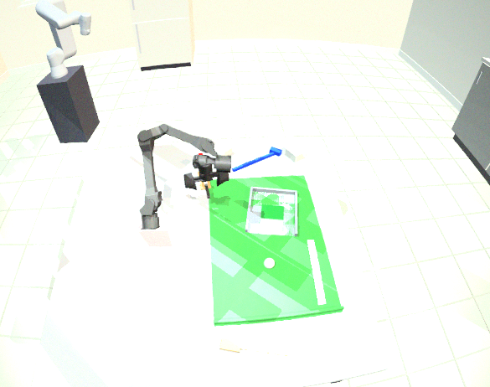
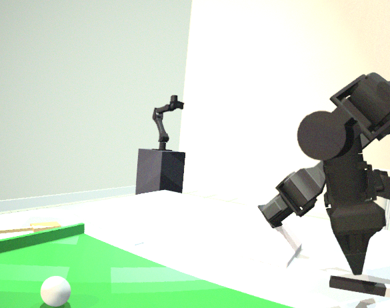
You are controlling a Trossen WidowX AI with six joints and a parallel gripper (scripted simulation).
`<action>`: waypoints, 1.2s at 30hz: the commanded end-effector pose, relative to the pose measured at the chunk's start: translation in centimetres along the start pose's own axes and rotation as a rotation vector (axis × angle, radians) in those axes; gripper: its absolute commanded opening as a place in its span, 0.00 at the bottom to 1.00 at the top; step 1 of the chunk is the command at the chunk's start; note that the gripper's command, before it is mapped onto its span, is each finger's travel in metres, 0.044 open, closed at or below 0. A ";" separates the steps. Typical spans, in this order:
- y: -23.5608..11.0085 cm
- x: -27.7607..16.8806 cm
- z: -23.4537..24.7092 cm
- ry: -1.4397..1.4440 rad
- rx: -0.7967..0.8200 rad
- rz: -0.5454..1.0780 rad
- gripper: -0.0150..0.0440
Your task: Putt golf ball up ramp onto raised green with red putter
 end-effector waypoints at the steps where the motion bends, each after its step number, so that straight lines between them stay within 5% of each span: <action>1: 0.0 0.9 -0.1 0.016 0.005 -0.030 1.00; 36: 6.4 -0.6 -0.2 0.015 0.004 -0.032 1.00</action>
Point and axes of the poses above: the point midway between the two fingers, 35 mm back from their tips, its own y axis out along the fingers, its own z axis across the jaws, x = y × z, the point moved 5 cm from there along -y, back along the fingers, and after that the axes turned 4 degrees about y, right-handed, at the moved point
